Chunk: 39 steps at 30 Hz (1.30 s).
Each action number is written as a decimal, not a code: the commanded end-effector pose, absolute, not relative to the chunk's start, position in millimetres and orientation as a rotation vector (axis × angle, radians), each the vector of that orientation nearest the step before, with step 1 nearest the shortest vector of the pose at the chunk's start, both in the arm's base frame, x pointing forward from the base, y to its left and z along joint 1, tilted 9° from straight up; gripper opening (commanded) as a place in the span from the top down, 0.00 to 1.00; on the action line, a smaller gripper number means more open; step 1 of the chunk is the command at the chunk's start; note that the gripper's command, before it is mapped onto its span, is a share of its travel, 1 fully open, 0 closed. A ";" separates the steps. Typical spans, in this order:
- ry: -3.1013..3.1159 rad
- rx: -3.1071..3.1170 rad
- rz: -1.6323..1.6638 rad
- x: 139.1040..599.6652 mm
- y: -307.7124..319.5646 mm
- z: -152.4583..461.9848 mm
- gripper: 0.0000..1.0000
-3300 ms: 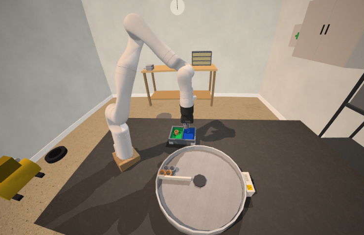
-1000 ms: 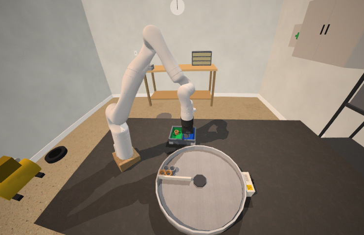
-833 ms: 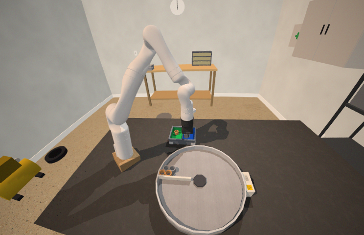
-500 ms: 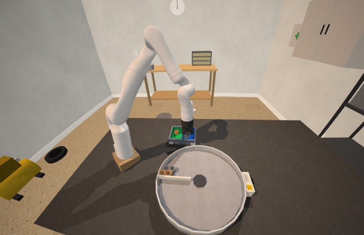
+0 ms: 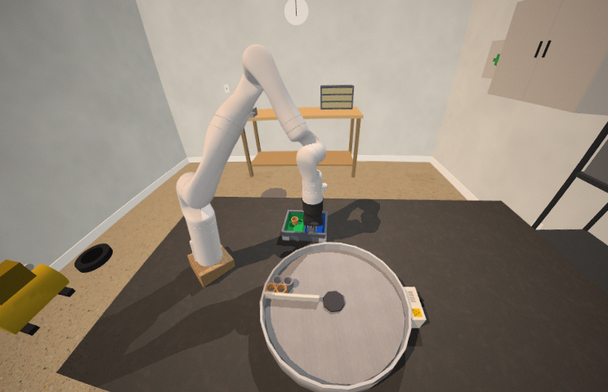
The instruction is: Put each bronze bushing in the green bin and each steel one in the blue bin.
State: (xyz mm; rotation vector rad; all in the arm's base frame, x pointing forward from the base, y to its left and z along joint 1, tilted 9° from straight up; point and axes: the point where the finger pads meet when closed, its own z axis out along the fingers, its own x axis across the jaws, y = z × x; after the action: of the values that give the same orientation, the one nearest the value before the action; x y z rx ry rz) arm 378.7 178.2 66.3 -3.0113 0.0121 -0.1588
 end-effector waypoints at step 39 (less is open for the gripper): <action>0.013 -3.011 -0.160 381.6 181.0 44.2 1.00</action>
State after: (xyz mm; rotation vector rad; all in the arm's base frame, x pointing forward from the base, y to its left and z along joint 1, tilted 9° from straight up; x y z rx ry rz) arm 381.5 182.5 46.8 -3.0082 0.0086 -0.1634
